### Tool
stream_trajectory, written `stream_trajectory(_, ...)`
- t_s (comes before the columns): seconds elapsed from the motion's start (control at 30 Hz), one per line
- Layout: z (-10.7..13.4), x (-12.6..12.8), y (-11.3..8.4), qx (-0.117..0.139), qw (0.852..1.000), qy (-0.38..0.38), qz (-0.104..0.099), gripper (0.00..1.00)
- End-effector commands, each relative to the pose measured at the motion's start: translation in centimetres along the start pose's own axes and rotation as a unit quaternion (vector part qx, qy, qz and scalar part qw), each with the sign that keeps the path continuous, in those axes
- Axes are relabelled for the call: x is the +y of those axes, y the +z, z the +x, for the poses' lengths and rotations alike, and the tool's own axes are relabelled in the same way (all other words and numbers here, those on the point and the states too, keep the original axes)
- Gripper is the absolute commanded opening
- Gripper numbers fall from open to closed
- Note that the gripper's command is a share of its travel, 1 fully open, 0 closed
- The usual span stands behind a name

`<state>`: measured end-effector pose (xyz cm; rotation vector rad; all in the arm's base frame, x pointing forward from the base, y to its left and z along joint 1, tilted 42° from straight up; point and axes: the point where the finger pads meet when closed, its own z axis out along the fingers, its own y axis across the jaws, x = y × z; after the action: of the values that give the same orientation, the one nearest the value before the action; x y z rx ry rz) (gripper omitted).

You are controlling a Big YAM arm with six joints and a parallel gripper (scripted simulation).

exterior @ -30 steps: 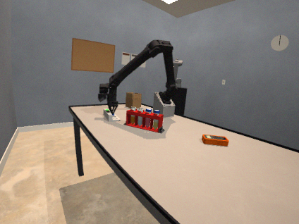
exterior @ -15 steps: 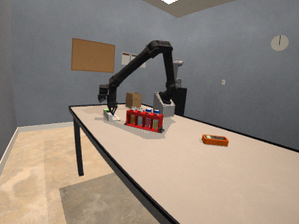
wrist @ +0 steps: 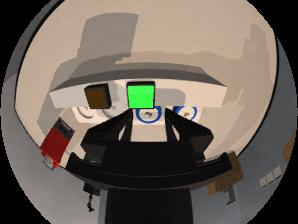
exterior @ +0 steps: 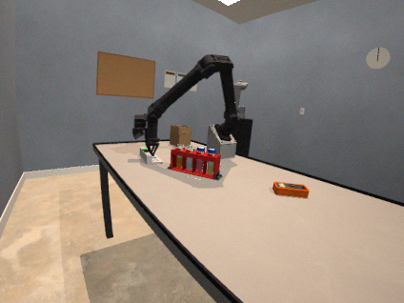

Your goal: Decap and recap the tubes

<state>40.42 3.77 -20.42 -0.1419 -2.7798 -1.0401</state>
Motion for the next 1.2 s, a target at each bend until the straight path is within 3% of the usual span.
stream_trajectory(0.0, 0.3, 0.2, 0.8, 0.002, 1.000, -0.001, -0.001, 0.47)
stream_trajectory(0.07, 0.3, 0.2, 0.9, 0.003, 1.000, -0.001, -0.001, 0.47)
stream_trajectory(0.1, -0.8, 0.1, -0.3, -0.009, 1.000, -0.005, 0.000, 0.00)
stream_trajectory(0.57, -0.8, 0.1, -0.3, -0.009, 1.000, -0.005, 0.000, 0.00)
stream_trajectory(0.6, -0.2, -0.1, -1.7, -0.011, 1.000, 0.000, -0.002, 0.00)
stream_trajectory(0.73, -2.0, 0.0, -4.5, -0.025, 1.000, -0.011, 0.003, 0.00)
stream_trajectory(1.03, -2.0, -0.1, -9.2, -0.027, 1.000, -0.012, 0.005, 0.00)
stream_trajectory(1.1, -2.0, -0.1, -9.2, -0.027, 1.000, -0.012, 0.005, 0.00)
stream_trajectory(1.13, -1.3, 0.3, -7.3, -0.001, 1.000, -0.016, 0.004, 0.00)
stream_trajectory(1.17, -1.4, -0.3, -8.5, -0.008, 1.000, -0.009, 0.002, 0.00)
